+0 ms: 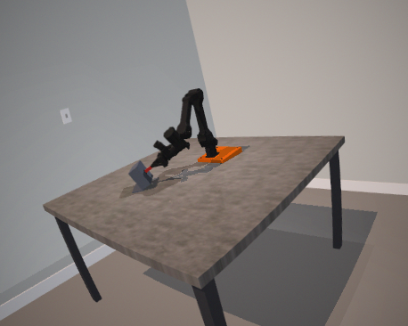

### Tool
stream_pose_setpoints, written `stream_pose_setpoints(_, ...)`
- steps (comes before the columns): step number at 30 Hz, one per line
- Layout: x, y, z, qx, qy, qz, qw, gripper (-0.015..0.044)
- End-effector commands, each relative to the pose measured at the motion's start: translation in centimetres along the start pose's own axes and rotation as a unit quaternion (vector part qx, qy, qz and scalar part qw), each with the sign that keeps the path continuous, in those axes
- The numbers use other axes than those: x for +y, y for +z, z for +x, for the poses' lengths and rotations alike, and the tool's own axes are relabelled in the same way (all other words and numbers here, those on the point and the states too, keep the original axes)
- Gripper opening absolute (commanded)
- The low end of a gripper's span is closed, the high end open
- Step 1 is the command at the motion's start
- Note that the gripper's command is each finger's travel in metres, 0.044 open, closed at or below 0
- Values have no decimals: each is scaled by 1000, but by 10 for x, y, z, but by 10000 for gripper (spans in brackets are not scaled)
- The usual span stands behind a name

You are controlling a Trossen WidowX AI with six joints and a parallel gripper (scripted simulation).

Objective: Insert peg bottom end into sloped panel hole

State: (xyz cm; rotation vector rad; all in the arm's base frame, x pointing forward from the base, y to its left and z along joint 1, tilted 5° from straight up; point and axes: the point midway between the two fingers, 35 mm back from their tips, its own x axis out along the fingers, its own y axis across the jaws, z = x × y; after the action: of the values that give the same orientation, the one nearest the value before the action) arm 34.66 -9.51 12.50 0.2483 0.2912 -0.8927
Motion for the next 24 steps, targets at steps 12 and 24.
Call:
stream_pose_setpoints(12,1,0,10,0,1,-1,1000,0)
stream_pose_setpoints(24,0,0,17,-1,1,-1,1000,0)
